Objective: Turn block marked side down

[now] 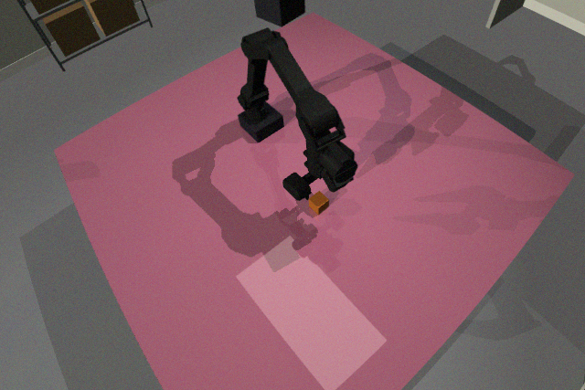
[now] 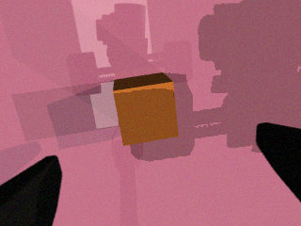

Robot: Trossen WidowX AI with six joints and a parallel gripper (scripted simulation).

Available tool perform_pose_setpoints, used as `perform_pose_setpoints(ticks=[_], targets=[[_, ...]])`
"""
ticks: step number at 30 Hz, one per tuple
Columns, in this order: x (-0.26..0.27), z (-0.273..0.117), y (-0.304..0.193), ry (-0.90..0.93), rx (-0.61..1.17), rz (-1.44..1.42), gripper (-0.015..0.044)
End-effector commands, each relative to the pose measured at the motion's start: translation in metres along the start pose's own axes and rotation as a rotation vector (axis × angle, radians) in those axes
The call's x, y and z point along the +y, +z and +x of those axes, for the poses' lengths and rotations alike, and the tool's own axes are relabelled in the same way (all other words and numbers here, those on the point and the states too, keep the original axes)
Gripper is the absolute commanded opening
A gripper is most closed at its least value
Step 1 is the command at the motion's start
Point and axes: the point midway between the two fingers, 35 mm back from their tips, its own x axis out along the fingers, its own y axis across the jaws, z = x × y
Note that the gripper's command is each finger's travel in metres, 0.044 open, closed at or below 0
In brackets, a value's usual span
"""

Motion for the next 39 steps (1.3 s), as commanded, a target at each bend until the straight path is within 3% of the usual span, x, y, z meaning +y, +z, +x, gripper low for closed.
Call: perform_pose_setpoints(ticks=[1,35,39], targets=[[0.0,0.027,-0.004,-0.001,0.025,0.002,0.044],[0.001,0.074,-0.004,-0.001,0.025,0.002,0.044],[0.001,0.074,-0.004,-0.001,0.025,0.002,0.0335]])
